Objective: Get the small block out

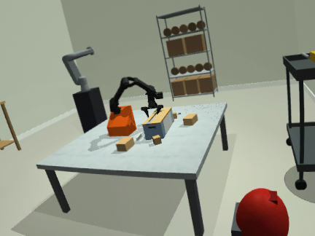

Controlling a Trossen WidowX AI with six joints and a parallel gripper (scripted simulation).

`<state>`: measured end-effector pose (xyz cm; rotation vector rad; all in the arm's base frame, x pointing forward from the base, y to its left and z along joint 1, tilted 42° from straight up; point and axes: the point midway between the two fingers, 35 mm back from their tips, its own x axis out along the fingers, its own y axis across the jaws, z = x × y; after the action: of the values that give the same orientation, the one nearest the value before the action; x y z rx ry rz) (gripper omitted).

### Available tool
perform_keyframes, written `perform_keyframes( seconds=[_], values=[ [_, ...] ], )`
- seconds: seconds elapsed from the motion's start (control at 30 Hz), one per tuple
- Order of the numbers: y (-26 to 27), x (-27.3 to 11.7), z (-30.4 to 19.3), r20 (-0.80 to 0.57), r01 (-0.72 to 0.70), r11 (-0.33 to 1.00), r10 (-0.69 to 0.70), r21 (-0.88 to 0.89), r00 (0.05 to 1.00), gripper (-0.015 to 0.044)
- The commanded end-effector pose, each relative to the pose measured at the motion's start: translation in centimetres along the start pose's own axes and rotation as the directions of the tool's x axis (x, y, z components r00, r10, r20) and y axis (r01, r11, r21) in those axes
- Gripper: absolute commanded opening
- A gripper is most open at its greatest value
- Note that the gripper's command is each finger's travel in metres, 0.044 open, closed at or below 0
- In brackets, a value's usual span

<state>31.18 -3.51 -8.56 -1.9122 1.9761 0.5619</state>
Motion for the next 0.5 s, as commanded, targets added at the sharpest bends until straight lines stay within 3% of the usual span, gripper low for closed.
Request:
perform_keyframes(
  seconds=[0.0,0.47],
  values=[
    [0.2,0.9,0.1,-0.007,-0.003,1.0,0.003,-0.005,1.0,0.04],
    [0.2,1.1,-1.2,-0.005,0.0,1.0,0.0,-0.006,1.0,0.04]
  ],
)
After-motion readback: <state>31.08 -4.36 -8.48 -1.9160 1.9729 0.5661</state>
